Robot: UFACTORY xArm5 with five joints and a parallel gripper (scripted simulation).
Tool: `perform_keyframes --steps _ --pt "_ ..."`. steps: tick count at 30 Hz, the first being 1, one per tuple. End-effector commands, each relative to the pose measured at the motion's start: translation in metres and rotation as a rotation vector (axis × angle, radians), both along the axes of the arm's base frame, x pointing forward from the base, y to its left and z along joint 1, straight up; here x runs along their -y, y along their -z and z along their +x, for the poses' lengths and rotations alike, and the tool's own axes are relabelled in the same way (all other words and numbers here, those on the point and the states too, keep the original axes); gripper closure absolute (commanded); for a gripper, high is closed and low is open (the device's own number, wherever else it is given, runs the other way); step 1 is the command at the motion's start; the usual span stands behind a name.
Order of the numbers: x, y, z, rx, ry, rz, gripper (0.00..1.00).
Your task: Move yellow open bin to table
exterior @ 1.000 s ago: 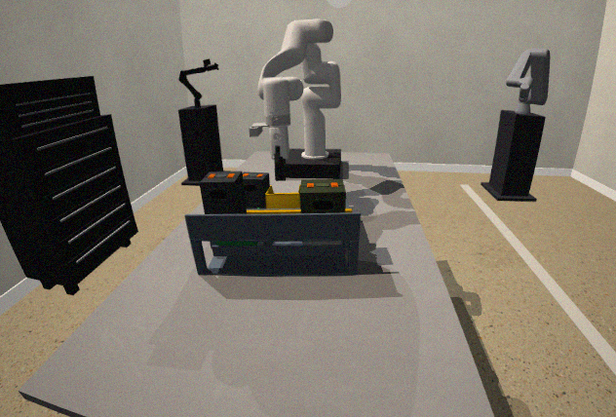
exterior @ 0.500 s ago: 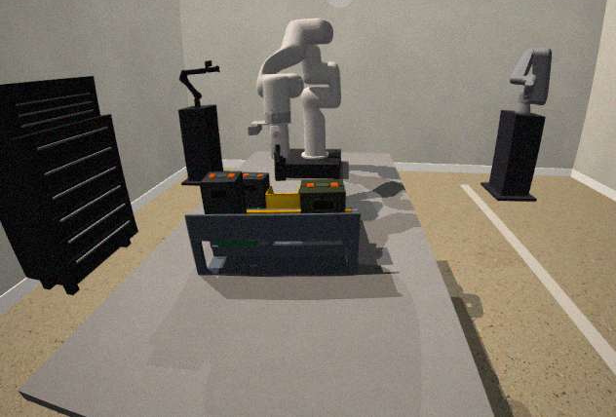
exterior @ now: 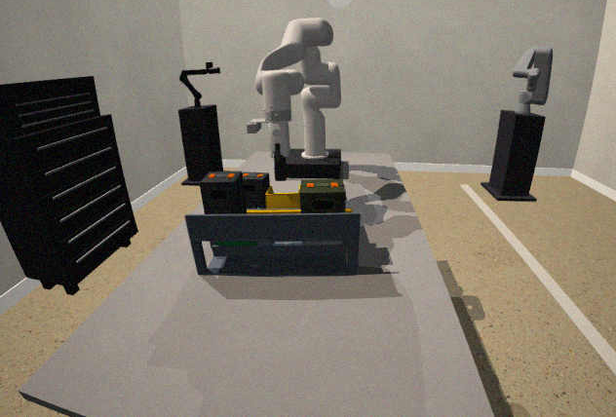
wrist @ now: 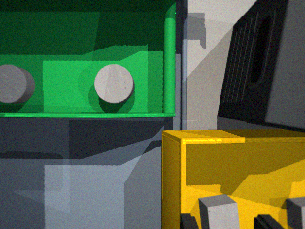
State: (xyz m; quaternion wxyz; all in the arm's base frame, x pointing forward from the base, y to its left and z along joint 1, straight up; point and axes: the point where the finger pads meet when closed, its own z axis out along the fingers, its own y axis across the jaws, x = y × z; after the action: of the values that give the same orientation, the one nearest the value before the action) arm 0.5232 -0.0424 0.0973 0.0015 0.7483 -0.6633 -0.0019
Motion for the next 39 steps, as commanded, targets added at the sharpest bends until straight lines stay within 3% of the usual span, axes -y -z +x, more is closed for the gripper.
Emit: perform_keyframes --steps 1,14,39 --pt "-0.002 -0.005 0.009 0.003 0.0 -0.005 0.66" --pt "-0.004 -0.007 0.017 0.003 0.0 -0.005 0.66" --pt "-0.004 0.008 0.017 0.004 0.0 -0.005 0.66"
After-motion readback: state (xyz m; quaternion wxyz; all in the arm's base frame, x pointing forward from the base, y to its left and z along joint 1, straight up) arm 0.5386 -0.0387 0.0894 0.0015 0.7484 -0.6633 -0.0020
